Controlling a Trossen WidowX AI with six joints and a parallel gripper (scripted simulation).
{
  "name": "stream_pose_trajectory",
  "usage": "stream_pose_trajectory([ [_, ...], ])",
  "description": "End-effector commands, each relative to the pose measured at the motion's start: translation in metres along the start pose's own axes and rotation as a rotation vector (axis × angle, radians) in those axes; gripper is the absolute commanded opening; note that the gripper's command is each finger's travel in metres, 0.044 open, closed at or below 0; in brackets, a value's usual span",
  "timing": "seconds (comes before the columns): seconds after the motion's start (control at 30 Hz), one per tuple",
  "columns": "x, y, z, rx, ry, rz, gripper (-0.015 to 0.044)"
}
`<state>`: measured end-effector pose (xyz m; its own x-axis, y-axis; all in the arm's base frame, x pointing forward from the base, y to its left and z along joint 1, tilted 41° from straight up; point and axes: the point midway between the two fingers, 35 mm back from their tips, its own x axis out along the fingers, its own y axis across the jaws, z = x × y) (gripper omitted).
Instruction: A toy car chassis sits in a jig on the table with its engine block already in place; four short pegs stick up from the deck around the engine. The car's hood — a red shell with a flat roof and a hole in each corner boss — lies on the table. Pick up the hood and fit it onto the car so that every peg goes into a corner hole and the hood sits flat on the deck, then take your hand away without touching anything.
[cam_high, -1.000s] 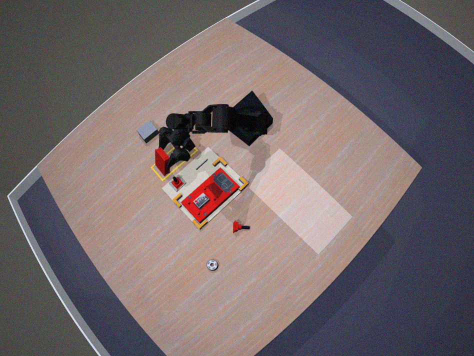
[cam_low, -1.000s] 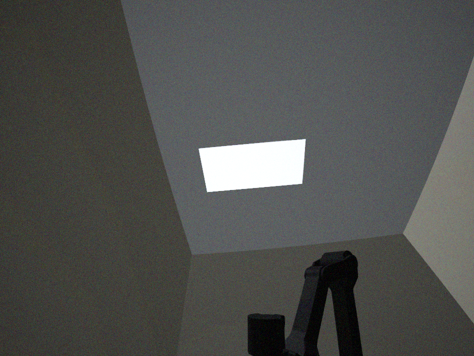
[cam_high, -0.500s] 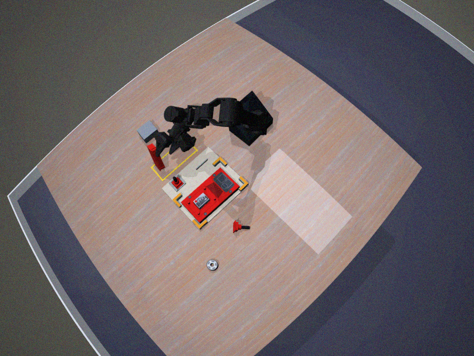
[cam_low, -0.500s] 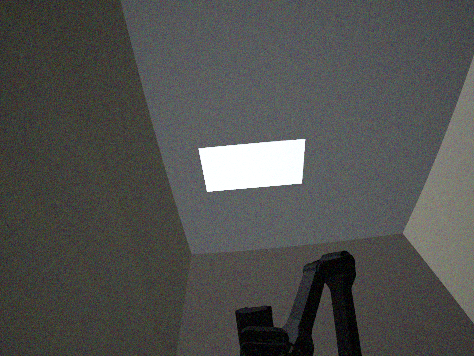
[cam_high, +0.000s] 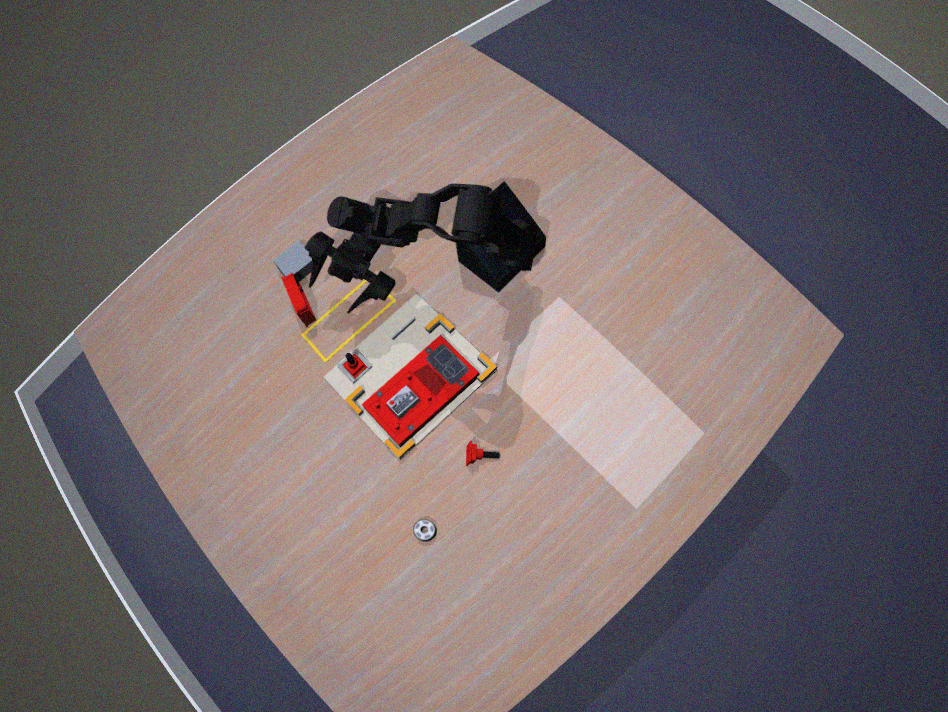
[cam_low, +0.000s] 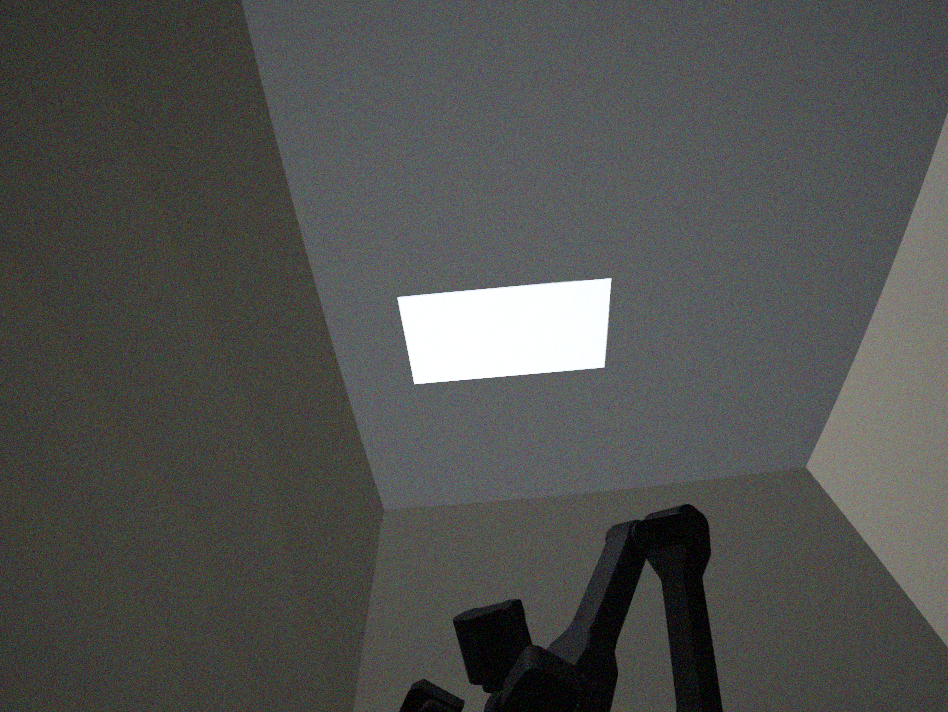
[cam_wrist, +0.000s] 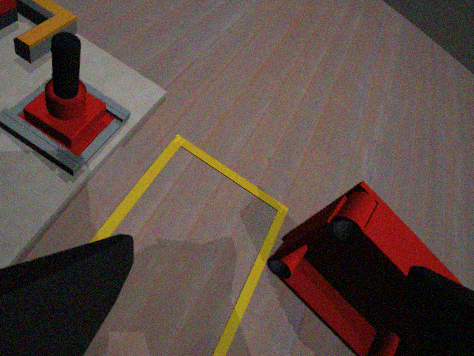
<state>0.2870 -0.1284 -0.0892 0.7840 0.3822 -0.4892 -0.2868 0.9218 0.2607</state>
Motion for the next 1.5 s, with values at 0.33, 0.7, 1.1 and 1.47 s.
stream_pose_trajectory([
  [0.33, -0.031, -0.004, 0.009, 1.452, 0.002, 0.009, 0.044],
  [0.7, -0.053, -0.003, 0.015, 2.436, 0.005, 0.02, 0.044],
  [1.1, -0.043, -0.004, 0.007, 2.042, 0.008, 0.002, 0.044],
  [1.47, -0.032, -0.026, 0.008, 1.822, 0.062, -0.028, 0.0256],
])
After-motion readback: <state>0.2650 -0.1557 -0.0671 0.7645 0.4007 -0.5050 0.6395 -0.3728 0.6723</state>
